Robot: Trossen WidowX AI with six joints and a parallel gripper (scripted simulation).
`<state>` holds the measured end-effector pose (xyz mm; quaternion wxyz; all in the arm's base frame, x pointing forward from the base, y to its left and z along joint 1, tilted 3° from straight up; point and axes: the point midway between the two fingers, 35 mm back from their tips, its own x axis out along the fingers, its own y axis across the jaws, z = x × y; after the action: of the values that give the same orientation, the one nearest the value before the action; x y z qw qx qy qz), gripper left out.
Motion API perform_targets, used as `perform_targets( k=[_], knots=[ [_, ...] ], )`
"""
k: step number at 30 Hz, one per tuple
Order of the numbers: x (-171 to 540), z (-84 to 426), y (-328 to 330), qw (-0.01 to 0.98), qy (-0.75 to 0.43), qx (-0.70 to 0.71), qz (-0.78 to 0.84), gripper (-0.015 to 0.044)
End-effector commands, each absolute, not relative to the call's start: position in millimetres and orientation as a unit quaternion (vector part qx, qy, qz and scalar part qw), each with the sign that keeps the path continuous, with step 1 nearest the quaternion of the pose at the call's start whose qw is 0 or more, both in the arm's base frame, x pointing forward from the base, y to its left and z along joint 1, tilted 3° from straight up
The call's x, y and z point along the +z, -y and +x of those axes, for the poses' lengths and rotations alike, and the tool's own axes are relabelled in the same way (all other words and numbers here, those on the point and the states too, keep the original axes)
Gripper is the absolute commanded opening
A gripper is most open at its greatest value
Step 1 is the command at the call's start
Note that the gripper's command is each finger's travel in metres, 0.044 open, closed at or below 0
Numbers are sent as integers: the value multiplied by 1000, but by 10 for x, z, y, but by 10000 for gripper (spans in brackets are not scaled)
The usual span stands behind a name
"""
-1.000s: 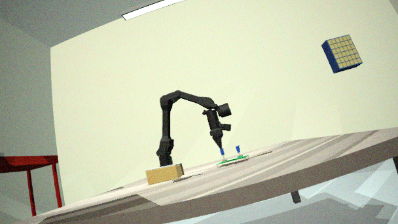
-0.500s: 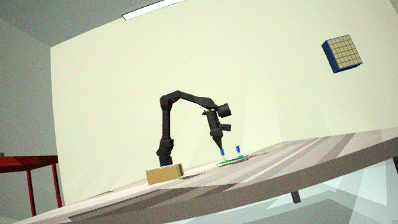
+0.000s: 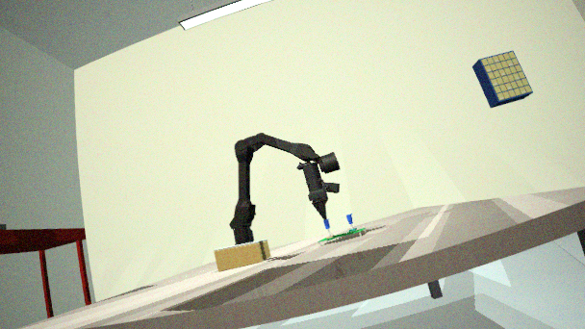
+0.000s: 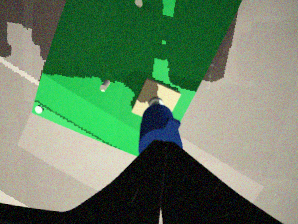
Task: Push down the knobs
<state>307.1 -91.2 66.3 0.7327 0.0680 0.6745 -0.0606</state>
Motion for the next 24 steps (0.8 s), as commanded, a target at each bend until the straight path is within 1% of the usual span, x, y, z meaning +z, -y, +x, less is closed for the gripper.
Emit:
perform_targets(
  k=[1,24],
  knots=[
    [580,3096,910,732,-675,-60,70,0],
    [485,3104,910,732,-675,-60,70,0]
  ],
)
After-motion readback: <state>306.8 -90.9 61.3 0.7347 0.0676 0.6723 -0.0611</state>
